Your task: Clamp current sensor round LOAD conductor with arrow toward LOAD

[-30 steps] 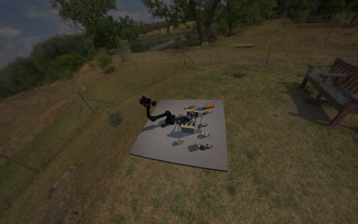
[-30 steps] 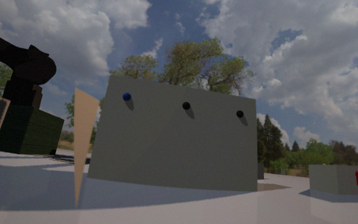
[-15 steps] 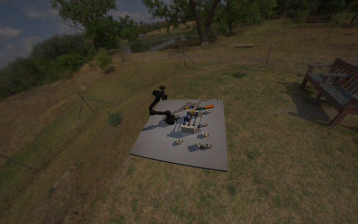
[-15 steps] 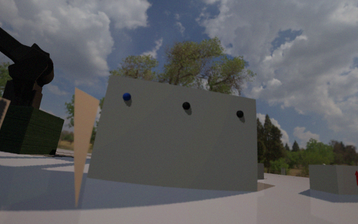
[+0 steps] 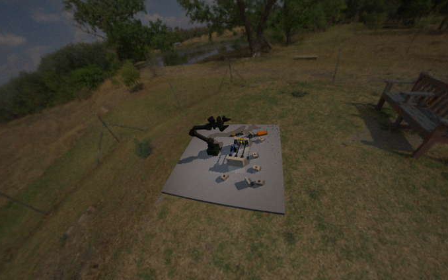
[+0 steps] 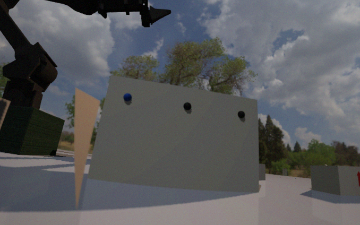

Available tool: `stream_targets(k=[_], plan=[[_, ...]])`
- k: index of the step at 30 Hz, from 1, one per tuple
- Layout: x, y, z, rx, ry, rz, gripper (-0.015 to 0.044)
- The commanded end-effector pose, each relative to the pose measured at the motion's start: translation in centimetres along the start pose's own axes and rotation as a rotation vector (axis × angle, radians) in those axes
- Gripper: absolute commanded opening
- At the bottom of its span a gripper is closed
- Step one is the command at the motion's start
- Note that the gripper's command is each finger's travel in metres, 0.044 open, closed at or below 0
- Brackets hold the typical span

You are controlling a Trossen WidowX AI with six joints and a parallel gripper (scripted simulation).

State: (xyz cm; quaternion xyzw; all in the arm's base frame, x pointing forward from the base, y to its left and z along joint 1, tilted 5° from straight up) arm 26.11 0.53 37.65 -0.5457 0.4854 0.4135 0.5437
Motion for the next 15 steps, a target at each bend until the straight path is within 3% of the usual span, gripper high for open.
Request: stream_targets(k=[1, 15], plan=[[5.69, -1.36, 0.04, -0.079, 0.129, 0.128, 0.044], [6.59, -1.85, 0.6, -0.106, 0.133, 0.179, 0.044]])
Point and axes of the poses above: the point midway between the two fingers, 35 mm back from their tips, its own y axis back along the fingers, its own z axis across the jaws, x = y × z, the point moved 3 cm from there along y, back along the fingers, and after that the axes turned 12 degrees about y, right-handed, at the moved point
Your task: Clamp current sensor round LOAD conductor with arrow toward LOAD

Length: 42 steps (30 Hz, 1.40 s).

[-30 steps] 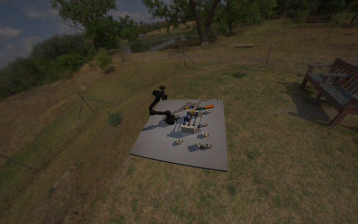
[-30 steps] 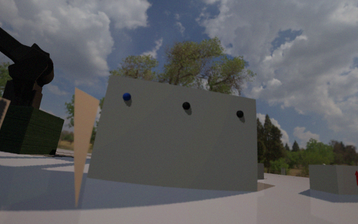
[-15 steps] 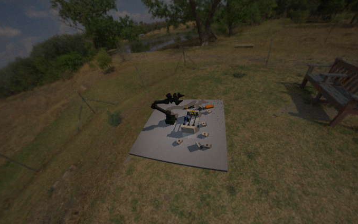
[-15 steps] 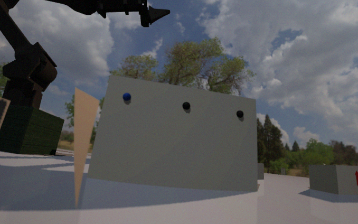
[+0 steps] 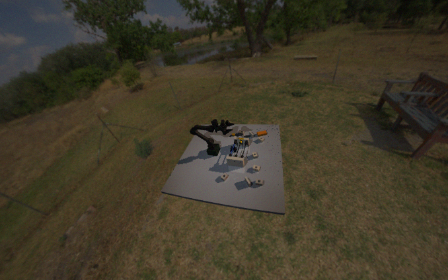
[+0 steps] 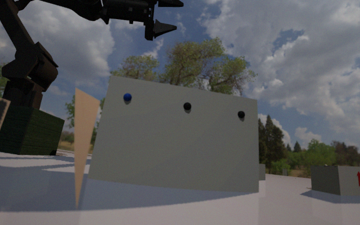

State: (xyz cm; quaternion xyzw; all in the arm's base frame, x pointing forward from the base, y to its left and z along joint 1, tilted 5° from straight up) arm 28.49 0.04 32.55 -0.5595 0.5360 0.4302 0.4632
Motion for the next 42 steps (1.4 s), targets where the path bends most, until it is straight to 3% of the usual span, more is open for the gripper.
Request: stream_targets(k=[1, 8, 20, 42], plan=[[1.6, -1.3, 1.5, -0.065, 0.007, 0.107, 0.044], [7.9, -4.2, 9.1, -0.344, 0.065, 0.583, 0.044], [14.3, -2.0, 17.2, -0.627, 0.245, 1.119, 0.044], [14.7, -1.7, 17.7, -0.643, 0.26, 1.154, 0.044]])
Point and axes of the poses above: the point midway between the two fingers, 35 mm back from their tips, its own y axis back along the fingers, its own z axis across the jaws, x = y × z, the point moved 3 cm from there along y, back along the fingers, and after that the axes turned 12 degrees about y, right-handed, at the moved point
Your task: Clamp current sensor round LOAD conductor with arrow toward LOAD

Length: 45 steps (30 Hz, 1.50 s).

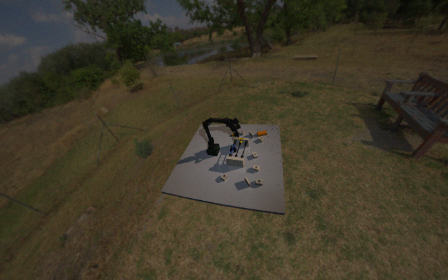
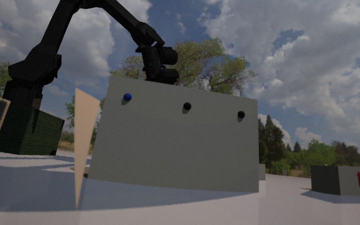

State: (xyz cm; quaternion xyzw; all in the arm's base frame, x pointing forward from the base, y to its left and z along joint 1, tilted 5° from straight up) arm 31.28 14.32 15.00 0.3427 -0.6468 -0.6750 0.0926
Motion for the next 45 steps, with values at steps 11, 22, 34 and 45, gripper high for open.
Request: stream_targets(k=[11, 22, 34, 45], plan=[[5.0, -1.3, -1.2, 0.039, -0.169, 0.08, 0.0327], [13.1, -2.8, -2.2, 0.121, -0.439, 0.183, 0.0327], [13.3, -4.3, -2.3, 0.121, -0.439, 0.183, 0.0327], [13.6, -6.1, -2.5, 0.121, -0.439, 0.182, 0.0327]])
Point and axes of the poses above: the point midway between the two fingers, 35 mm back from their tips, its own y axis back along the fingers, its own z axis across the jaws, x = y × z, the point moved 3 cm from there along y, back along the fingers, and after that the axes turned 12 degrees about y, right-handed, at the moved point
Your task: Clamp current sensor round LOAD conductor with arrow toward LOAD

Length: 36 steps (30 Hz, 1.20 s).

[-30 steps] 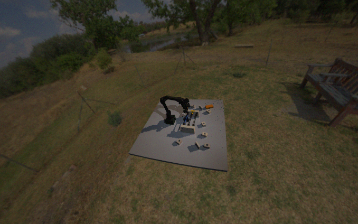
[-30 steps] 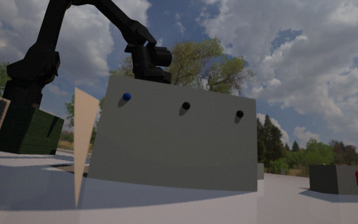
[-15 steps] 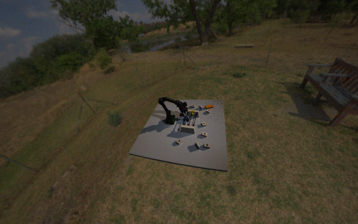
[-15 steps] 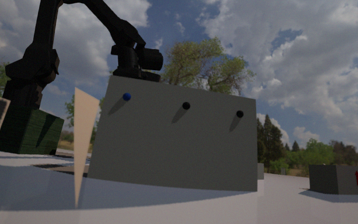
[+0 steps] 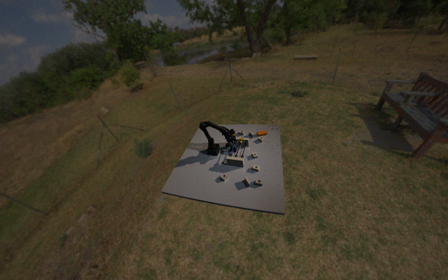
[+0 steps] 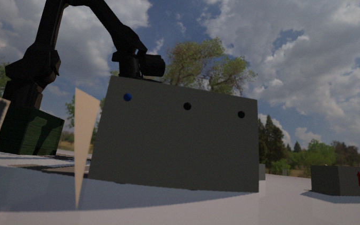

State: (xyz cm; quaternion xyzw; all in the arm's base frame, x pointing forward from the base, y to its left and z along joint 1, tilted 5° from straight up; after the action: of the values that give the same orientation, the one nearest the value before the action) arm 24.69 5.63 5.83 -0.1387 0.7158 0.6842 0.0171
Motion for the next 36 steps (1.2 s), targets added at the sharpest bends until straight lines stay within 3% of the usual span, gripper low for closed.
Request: stream_targets(k=[1, 30, 36], plan=[[0.4, -1.1, -0.1, 0.006, 0.003, 0.018, 0.0327], [0.7, -3.6, -0.1, 0.006, 0.003, 0.018, 0.0327], [0.4, -3.3, -0.2, 0.01, 0.001, 0.004, 0.0169]])
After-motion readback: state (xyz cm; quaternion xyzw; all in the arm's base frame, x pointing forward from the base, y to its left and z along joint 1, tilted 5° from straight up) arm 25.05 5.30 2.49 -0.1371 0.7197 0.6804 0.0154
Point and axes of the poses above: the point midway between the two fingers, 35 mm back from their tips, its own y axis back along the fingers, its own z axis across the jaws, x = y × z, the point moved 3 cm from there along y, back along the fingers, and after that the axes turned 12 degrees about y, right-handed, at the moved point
